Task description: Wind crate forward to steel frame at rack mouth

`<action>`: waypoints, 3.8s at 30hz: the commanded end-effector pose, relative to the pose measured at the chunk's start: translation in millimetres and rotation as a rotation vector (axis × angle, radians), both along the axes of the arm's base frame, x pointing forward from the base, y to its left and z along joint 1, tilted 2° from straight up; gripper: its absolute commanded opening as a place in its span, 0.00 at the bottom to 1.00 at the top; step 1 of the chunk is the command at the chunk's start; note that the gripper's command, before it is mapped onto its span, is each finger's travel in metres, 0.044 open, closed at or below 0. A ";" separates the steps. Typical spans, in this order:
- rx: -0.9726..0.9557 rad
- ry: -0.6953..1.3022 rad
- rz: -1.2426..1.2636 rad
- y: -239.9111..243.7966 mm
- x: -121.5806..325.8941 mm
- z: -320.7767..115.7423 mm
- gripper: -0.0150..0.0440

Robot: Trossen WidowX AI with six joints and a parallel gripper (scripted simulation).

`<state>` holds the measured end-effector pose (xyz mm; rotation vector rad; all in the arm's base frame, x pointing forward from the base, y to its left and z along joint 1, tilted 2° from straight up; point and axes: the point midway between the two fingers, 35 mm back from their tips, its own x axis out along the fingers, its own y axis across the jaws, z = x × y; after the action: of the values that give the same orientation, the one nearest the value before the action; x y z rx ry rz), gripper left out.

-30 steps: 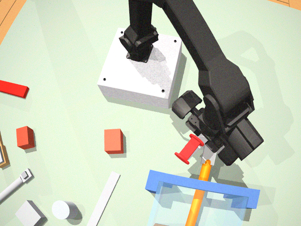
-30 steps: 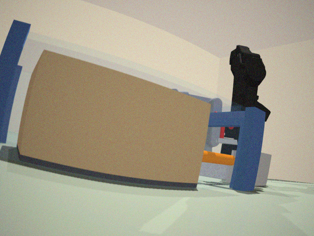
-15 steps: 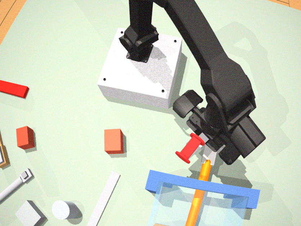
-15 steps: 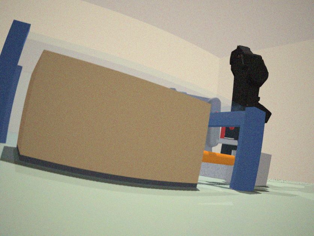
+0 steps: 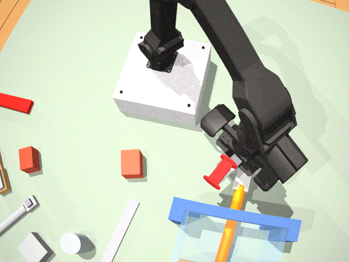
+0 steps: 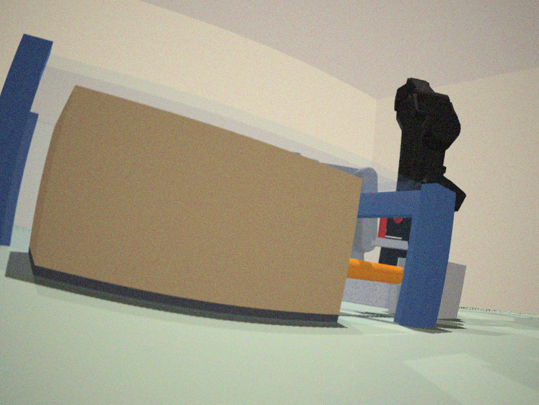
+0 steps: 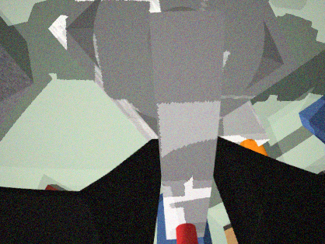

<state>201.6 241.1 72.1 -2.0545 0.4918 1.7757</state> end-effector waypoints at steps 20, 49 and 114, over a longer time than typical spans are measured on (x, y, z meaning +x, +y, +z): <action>0.007 0.007 -0.151 -5.4 -4.1 -4.3 0.25; 0.021 0.020 -0.448 -14.8 -14.0 -5.3 0.25; 0.035 0.031 -0.776 -20.8 -27.0 -19.1 0.25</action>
<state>175.5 219.8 56.9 -1.5161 1.0643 1.3275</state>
